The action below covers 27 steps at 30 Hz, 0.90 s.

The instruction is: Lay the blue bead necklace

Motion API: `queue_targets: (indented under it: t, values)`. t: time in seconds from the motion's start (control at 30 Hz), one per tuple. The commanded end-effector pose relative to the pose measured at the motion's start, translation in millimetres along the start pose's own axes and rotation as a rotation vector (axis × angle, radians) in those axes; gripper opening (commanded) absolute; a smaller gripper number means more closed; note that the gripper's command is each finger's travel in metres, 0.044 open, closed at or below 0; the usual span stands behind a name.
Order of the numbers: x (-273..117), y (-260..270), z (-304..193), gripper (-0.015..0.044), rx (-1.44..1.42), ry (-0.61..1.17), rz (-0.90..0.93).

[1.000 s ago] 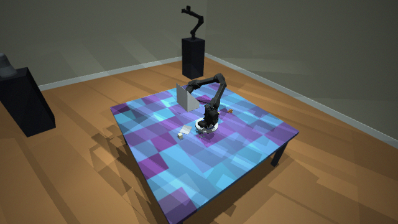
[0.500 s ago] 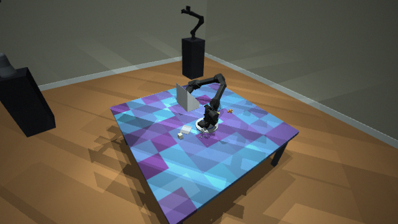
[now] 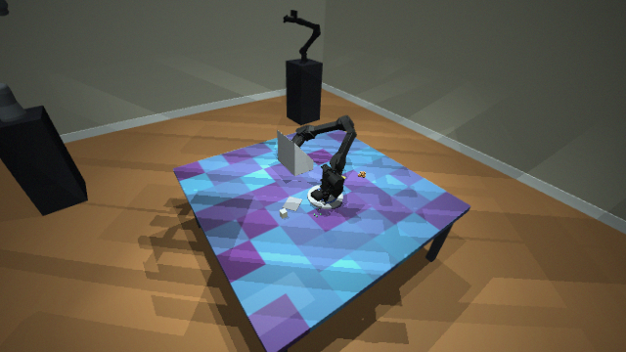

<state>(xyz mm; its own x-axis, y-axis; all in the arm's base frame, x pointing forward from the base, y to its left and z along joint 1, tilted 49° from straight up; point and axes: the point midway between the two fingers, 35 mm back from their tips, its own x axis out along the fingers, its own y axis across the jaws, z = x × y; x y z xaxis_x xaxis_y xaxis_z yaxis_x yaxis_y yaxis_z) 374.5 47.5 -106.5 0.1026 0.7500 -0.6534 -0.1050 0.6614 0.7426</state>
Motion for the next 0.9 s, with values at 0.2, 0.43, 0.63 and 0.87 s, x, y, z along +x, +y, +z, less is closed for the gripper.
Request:
queue_targets:
  t: [0.2,0.43,0.63,0.87]
  values:
    - [-0.1,0.2,0.1,0.0000,-0.001,0.000,0.000]
    - [-4.1,0.3,-0.6,0.0000,0.004,0.002,0.002]
    - [-6.1,-3.6,-0.6,0.0000,0.006,0.003,0.003]
    - [-6.1,-10.4,-0.1,0.0000,0.006,0.003,0.003]
